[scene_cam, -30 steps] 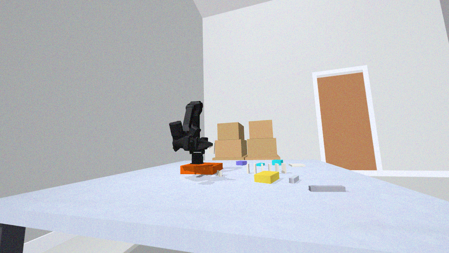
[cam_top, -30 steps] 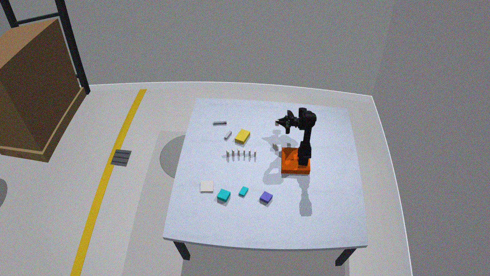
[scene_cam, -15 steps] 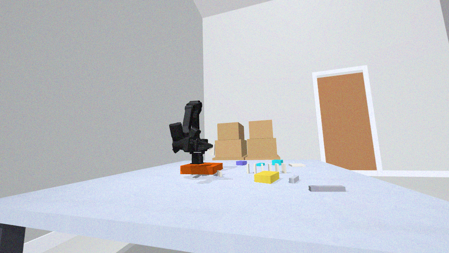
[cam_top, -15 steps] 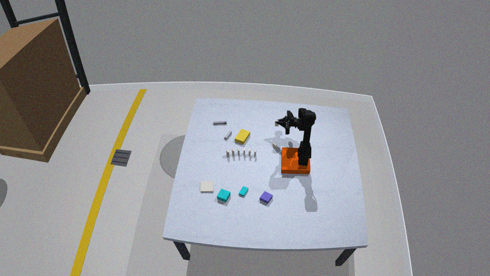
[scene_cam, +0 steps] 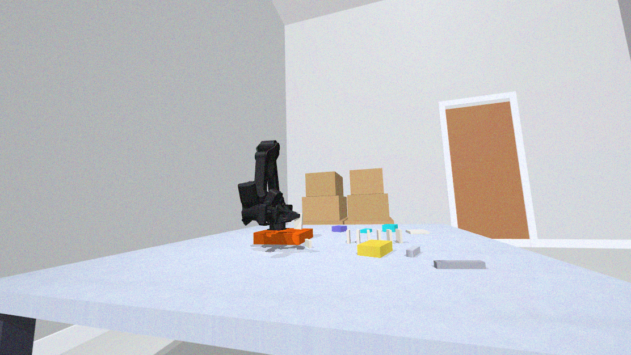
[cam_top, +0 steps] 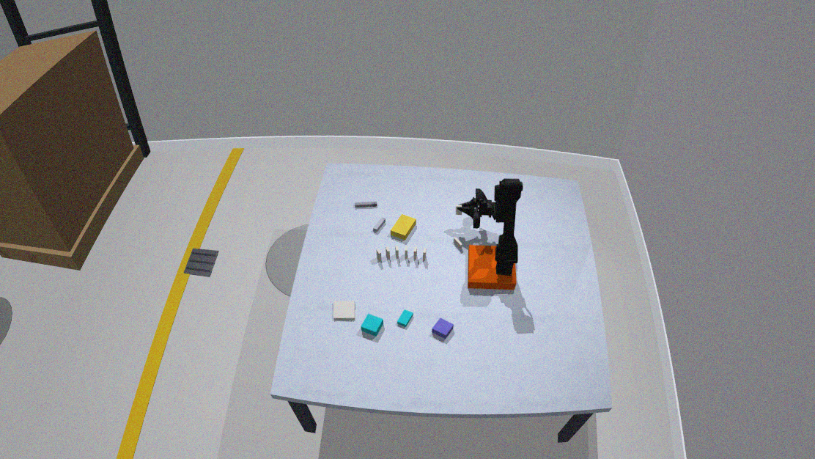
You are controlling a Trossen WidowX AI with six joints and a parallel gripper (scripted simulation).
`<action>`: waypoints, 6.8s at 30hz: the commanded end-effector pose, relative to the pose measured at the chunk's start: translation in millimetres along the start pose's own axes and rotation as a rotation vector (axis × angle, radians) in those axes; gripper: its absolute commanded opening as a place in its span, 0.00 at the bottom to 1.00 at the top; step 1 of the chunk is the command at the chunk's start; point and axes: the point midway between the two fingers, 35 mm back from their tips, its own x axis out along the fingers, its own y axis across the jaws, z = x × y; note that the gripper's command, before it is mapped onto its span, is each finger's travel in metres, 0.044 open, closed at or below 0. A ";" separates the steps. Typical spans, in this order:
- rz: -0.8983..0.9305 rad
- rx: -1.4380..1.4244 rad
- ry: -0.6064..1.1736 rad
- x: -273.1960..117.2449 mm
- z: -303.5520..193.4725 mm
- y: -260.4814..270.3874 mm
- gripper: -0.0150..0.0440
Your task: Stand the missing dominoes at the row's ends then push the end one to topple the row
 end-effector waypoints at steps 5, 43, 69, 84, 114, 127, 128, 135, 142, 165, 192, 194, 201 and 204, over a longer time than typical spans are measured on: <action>-0.004 0.008 0.004 3.4 -20.7 0.0 0.30; -0.003 0.002 0.004 10.2 -69.5 12.5 0.53; -0.045 -0.049 0.023 2.1 -16.9 2.6 1.00; -0.078 -0.571 0.596 52.7 -20.6 -85.9 1.00; 1.148 -1.251 1.116 28.9 25.2 8.3 1.00; 1.148 -1.251 1.116 29.1 23.7 8.3 1.00; 1.148 -1.251 1.116 29.9 19.0 8.0 1.00; 1.148 -1.251 1.116 35.4 -38.1 9.6 1.00; 1.148 -1.251 1.116 35.8 -43.7 9.8 1.00; 1.148 -1.251 1.116 36.6 -54.5 10.3 0.44; 1.029 -1.116 1.183 38.2 82.8 26.3 0.44; 0.933 -1.007 1.234 49.0 84.3 41.5 0.44; 0.592 -0.619 1.370 79.2 88.8 98.4 0.44; 0.444 -0.450 1.409 88.2 90.4 124.0 0.44</action>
